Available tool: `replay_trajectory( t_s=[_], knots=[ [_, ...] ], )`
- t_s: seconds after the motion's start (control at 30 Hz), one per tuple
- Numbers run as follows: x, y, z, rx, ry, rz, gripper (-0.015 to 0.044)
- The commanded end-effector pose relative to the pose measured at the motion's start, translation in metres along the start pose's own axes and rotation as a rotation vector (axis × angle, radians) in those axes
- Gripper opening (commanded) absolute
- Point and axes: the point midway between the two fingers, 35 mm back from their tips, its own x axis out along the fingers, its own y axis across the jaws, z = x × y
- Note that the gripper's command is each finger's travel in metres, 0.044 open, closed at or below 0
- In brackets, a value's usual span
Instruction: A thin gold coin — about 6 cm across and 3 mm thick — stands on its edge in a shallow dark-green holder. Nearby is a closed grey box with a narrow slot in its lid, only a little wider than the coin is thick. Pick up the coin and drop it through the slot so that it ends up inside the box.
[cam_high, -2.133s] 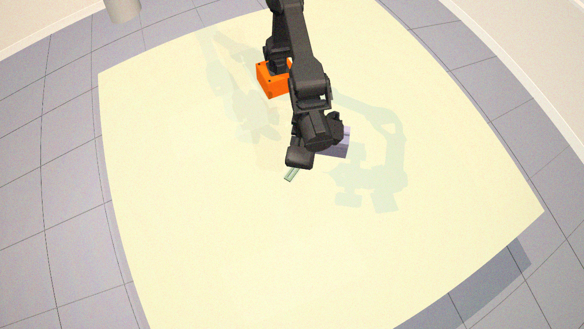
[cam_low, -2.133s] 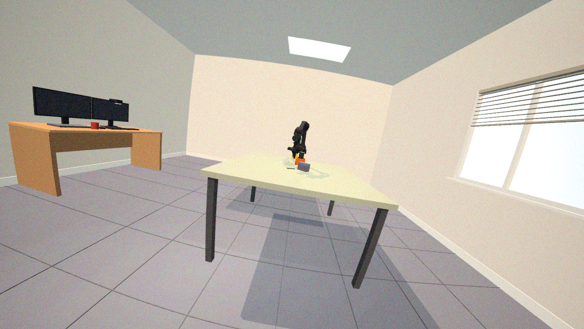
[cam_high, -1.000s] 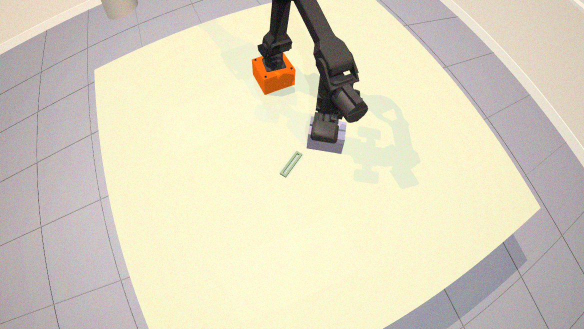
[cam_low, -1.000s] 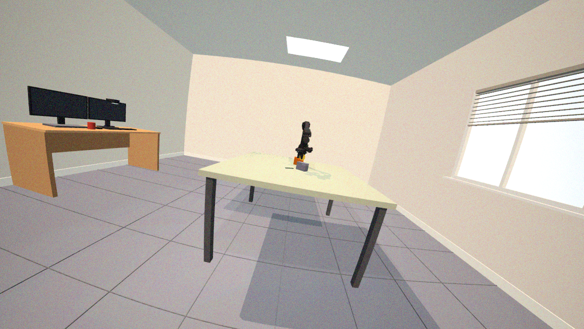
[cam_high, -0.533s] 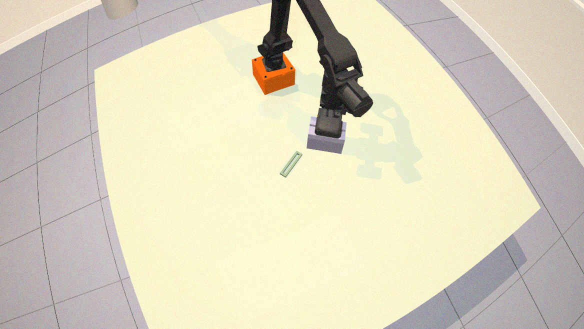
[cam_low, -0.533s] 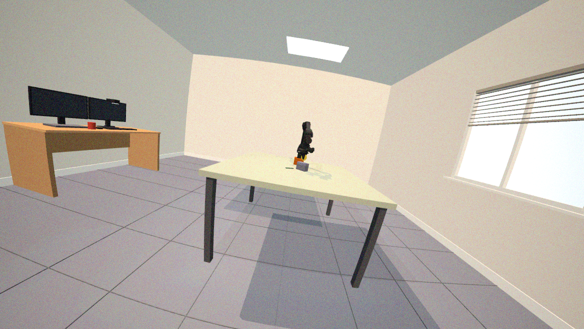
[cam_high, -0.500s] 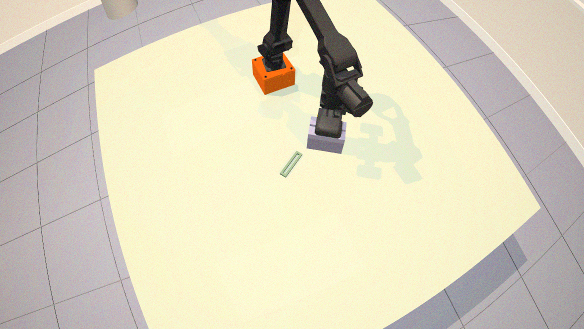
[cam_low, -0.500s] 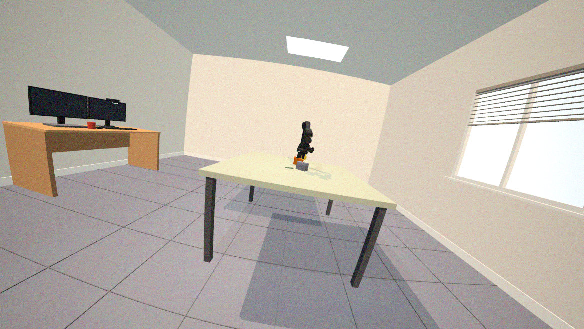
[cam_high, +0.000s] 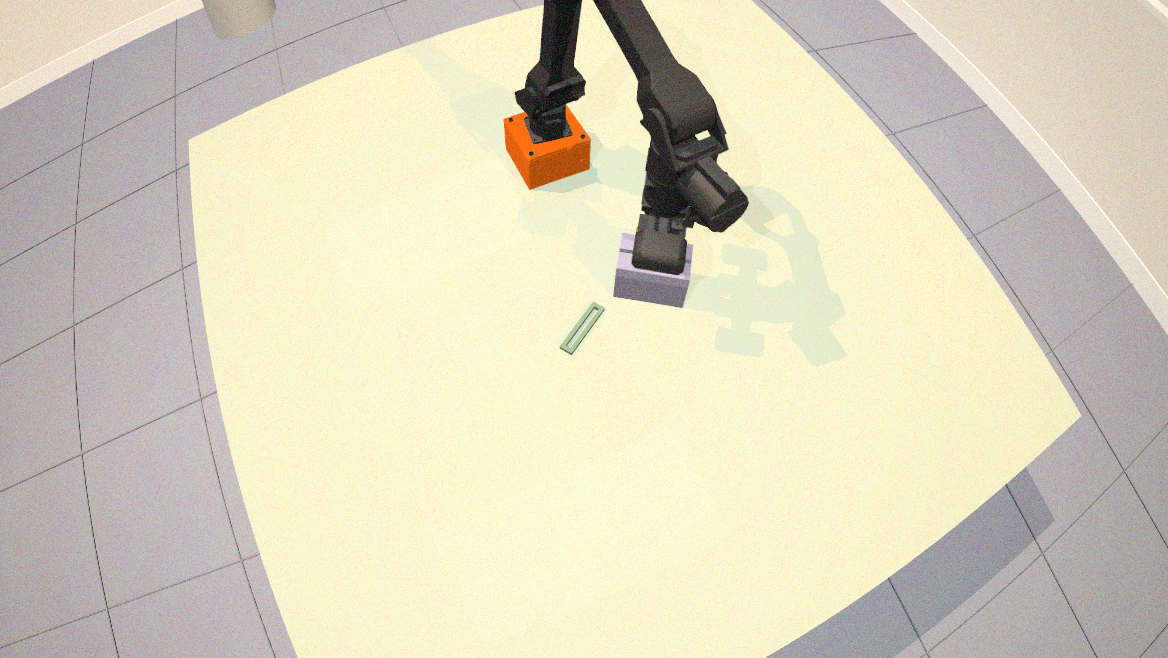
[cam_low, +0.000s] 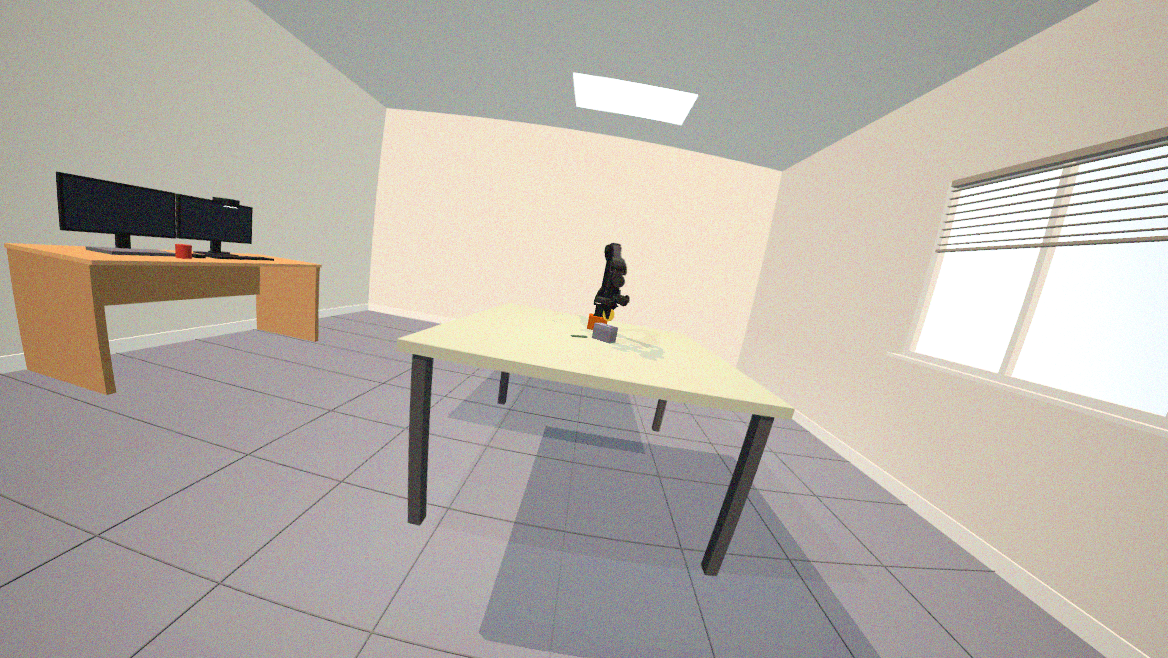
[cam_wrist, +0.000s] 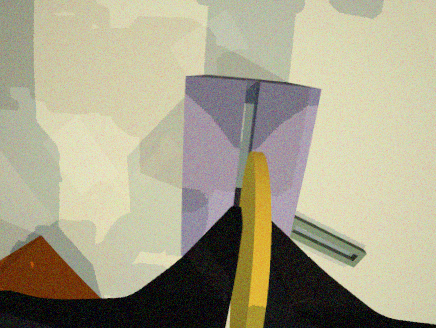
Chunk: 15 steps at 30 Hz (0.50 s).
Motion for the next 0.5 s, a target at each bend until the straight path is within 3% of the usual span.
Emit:
replay_trajectory(
  t_s=[0.0,0.47],
  knots=[
    [0.0007,0.002,-0.0006,0.007,0.0,0.001,0.0],
    [0.0022,0.0005,-0.0004,0.001,0.0,0.0,0.0]
  ],
)
